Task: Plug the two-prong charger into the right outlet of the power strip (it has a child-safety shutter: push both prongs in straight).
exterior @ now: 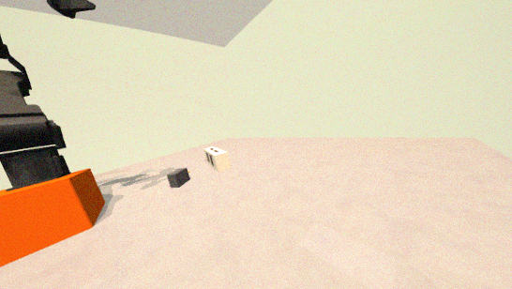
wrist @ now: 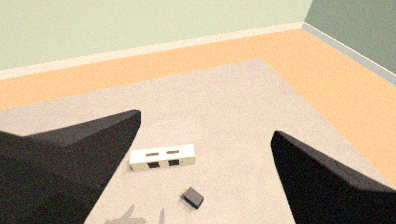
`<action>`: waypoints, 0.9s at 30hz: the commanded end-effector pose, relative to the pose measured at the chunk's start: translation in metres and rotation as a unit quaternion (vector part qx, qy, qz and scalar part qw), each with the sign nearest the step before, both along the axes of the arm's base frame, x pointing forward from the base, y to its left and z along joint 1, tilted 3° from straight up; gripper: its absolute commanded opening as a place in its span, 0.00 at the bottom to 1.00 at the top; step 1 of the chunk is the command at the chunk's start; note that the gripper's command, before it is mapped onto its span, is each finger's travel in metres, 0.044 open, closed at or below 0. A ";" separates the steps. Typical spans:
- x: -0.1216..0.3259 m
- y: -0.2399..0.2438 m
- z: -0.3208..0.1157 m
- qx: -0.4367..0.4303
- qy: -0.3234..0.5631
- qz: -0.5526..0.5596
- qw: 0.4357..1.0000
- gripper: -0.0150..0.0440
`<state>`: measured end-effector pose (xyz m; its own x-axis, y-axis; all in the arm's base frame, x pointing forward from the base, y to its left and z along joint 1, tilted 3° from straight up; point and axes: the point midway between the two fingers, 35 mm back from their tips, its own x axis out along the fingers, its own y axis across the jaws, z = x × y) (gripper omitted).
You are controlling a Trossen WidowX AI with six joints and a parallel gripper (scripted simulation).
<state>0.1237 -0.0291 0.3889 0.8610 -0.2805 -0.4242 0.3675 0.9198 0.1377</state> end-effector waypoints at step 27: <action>0.068 -0.072 -0.083 0.021 0.154 0.118 0.981 1.00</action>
